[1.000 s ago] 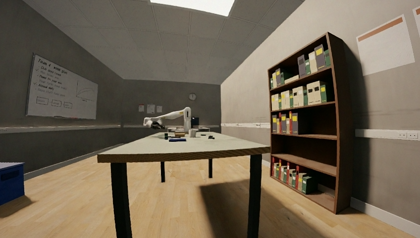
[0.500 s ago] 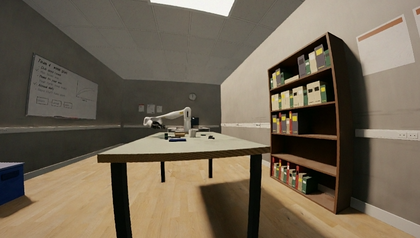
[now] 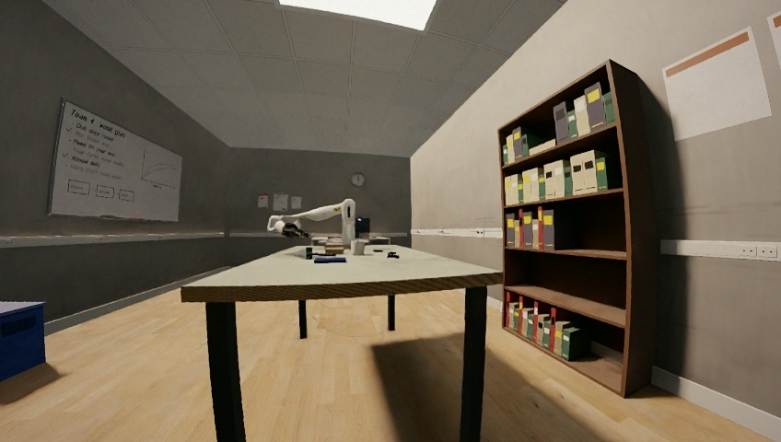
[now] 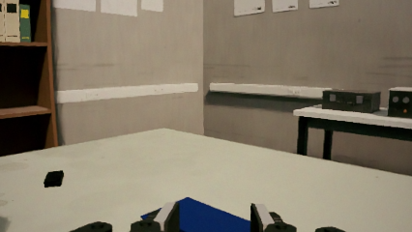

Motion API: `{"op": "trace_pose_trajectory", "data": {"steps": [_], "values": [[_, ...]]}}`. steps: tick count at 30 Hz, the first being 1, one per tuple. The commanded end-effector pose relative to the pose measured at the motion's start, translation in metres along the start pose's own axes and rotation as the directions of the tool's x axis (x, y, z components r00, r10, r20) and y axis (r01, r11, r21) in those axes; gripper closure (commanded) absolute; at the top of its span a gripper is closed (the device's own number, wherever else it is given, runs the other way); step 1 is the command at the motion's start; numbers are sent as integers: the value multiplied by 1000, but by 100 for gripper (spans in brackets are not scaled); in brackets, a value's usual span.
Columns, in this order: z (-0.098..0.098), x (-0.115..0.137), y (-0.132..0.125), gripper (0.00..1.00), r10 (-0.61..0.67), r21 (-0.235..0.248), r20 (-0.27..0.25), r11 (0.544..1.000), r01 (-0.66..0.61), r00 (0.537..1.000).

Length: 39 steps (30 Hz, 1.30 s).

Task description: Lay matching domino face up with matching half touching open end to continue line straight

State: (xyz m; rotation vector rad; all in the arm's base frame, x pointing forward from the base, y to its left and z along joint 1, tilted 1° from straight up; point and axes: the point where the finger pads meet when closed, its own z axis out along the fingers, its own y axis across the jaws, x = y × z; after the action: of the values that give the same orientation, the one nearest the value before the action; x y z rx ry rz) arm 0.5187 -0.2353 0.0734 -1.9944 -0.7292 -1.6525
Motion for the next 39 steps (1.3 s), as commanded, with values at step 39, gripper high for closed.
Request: {"op": "trace_pose_trajectory", "data": {"steps": [39], "values": [[36, 42, -1, 51, 67, -59, 67, 996, -63, 996]]}}
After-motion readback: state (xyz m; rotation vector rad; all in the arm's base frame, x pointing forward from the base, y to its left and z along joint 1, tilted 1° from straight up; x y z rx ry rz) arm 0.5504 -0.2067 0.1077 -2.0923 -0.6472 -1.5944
